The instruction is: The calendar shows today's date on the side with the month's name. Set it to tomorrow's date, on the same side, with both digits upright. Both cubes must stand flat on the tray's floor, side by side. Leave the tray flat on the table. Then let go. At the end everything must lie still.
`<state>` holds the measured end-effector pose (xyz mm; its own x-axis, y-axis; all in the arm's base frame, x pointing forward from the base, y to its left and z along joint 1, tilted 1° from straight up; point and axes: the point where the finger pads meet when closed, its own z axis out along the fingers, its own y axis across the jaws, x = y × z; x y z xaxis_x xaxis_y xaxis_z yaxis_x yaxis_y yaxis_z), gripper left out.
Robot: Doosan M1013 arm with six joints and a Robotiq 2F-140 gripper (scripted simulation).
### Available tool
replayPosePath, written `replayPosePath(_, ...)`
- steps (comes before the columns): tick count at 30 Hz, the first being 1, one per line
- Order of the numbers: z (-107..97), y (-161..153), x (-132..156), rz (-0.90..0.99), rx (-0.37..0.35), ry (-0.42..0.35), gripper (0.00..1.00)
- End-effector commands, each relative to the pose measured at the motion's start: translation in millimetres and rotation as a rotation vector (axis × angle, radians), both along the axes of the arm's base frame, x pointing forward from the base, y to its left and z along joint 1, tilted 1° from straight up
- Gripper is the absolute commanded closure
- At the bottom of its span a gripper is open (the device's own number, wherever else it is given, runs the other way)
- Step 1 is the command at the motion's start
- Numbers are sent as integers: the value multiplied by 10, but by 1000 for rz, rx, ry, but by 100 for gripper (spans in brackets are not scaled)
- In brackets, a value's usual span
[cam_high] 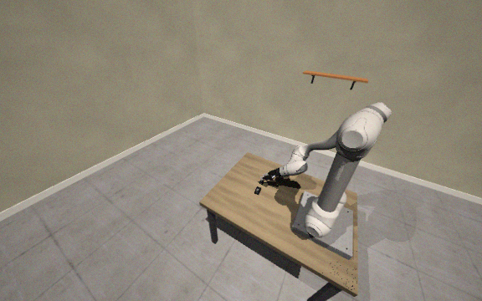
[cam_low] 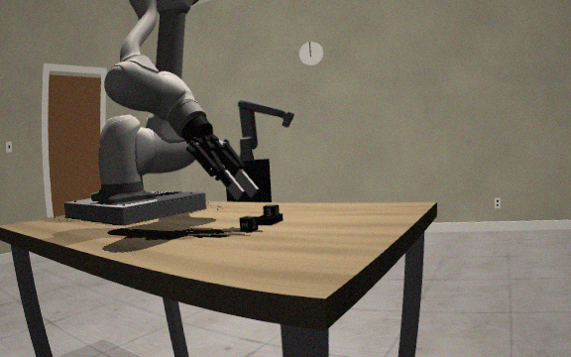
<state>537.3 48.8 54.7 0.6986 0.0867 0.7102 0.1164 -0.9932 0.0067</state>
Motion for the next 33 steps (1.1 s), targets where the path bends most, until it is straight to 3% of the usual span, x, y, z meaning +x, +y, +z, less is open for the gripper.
replayPosePath(1, -19, 1, 0, -1, -1, -1, 72)
replayPosePath(33, -481, -2, 3, -1, -1, -1, 72)
